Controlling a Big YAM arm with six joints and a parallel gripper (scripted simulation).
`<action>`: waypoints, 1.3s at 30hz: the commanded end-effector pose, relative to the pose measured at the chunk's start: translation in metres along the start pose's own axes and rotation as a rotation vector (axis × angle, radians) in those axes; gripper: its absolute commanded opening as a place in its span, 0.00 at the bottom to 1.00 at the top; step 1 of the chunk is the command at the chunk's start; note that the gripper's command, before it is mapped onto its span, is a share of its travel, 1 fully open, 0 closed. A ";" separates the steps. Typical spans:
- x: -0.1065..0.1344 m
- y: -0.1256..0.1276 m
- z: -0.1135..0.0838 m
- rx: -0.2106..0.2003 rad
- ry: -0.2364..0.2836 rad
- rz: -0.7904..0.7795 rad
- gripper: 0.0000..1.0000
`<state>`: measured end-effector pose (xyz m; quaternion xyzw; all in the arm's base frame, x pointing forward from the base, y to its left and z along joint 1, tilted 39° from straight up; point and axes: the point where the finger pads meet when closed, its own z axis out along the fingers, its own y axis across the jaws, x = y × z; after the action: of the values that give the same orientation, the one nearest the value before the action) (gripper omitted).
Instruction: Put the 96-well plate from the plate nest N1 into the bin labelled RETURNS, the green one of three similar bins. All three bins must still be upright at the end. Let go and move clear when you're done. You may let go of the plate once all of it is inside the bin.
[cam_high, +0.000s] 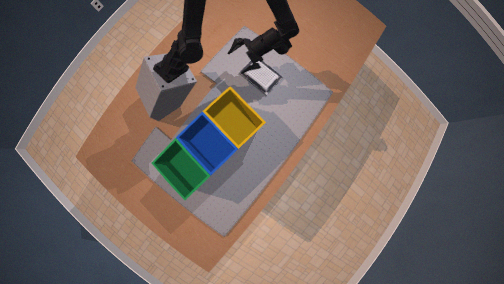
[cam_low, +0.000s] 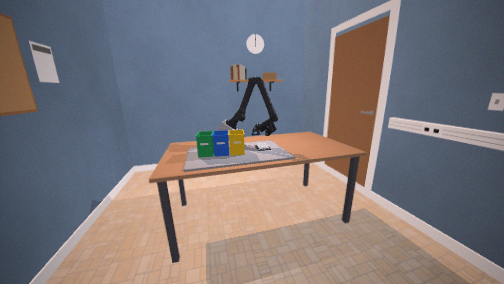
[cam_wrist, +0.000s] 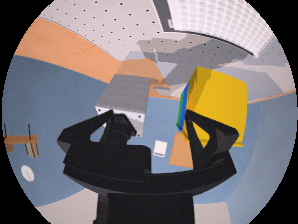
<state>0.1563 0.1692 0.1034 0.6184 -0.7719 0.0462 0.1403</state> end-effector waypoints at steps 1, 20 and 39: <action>0.000 0.000 -0.001 0.002 -0.004 0.001 1.00; 0.000 -0.010 -0.028 -0.010 -0.082 0.107 1.00; 0.003 -0.024 -0.053 -0.134 -0.390 0.564 1.00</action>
<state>0.1834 0.1762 0.1478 0.4195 -0.9038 -0.0775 0.0342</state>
